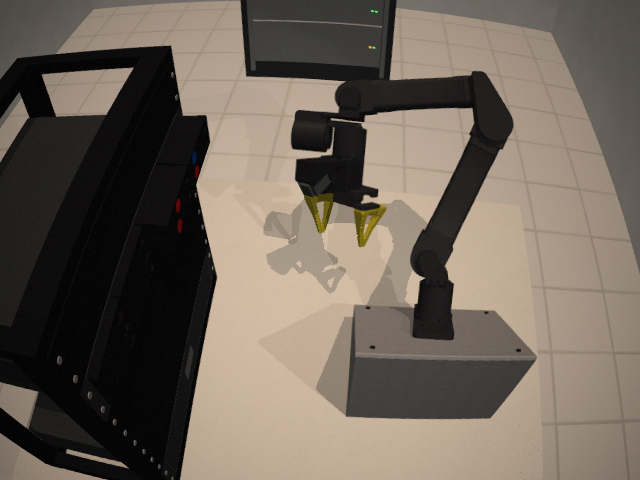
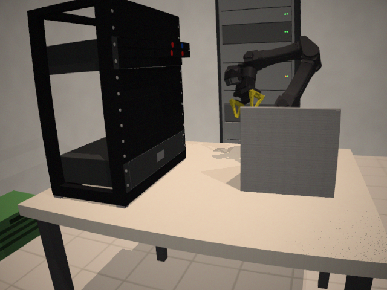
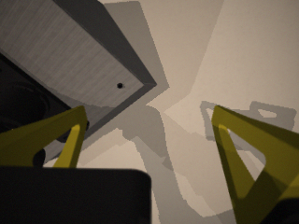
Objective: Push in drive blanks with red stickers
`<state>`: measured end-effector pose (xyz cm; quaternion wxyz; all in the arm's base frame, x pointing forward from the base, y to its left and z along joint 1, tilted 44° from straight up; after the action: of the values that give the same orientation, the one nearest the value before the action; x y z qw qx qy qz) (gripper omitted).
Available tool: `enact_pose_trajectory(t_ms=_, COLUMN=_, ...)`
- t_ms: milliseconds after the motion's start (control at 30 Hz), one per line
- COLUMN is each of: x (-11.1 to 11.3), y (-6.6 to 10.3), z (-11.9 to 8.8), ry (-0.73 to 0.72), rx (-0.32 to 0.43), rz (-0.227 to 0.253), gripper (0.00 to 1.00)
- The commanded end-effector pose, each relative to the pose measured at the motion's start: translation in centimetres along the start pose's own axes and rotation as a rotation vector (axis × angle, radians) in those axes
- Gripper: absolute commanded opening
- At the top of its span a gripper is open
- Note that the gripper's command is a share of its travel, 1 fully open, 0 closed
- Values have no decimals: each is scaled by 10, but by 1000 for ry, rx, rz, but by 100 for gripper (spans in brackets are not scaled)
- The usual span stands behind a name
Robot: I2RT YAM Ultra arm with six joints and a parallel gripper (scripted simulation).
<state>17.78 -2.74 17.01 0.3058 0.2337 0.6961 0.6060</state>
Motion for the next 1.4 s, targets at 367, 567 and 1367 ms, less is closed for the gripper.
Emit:
enact_pose_trajectory(t_ms=367, x=8, y=26, z=25, ry=-135, rx=-224, rz=16, gripper=100)
enact_pose_trajectory(t_ms=567, x=22, y=22, z=31, ry=-219, rx=-297, rz=74, gripper=100)
enact_pose_trajectory(t_ms=1367, x=51, y=44, z=68, ry=-533, rx=-659, rz=163, gripper=100)
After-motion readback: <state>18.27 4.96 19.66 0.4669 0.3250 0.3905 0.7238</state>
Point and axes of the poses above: the point where the finger pads meet when closed, its own y axis back along the fingers, its own x axis across the jaws, z = x × y, the point moved 3 cm from there along y, back along the fingers, and after that the axes turned 12 degrees about -y, right-handed, at the moved point
